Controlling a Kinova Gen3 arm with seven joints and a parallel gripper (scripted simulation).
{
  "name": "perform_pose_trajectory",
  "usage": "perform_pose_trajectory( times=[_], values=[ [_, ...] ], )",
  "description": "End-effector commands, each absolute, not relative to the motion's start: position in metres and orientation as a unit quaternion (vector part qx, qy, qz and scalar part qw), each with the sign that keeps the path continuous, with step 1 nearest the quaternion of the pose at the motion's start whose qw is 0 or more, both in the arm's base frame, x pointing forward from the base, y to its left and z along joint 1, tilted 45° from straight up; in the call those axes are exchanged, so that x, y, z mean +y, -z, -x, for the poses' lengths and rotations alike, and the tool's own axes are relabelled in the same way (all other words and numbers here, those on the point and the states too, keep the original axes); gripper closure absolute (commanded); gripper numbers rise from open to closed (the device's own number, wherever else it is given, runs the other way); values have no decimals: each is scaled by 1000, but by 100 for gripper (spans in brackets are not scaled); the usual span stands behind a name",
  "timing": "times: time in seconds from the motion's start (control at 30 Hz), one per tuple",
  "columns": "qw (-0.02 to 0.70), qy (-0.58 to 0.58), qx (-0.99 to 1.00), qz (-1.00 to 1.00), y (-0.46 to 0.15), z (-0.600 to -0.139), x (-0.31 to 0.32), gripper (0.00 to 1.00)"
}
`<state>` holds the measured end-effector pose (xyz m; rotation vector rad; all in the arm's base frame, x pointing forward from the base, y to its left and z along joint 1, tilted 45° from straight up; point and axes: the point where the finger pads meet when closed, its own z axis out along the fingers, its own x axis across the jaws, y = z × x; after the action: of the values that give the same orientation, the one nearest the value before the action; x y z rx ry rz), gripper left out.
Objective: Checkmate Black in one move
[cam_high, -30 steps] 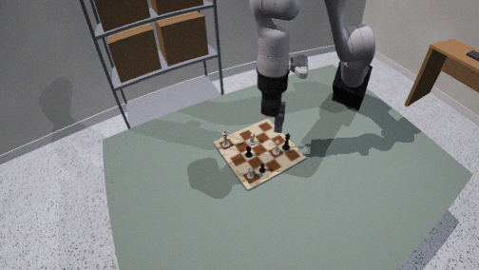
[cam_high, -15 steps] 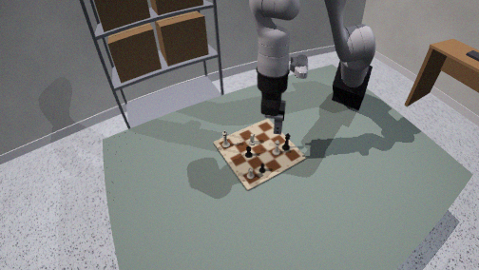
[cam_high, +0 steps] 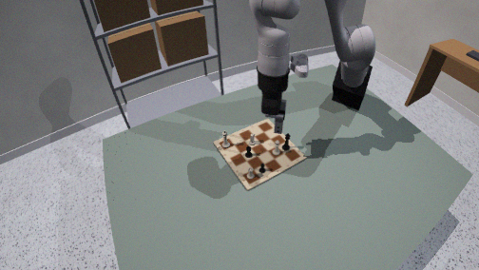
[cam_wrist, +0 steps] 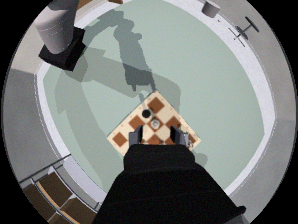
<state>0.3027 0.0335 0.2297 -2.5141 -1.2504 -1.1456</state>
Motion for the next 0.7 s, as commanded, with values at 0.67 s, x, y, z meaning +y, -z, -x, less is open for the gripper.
perform_pose_trajectory(
  times=[0.67],
  values=[
    [55, 380, -410, 828, -267, -274, 12, 0]
  ],
)
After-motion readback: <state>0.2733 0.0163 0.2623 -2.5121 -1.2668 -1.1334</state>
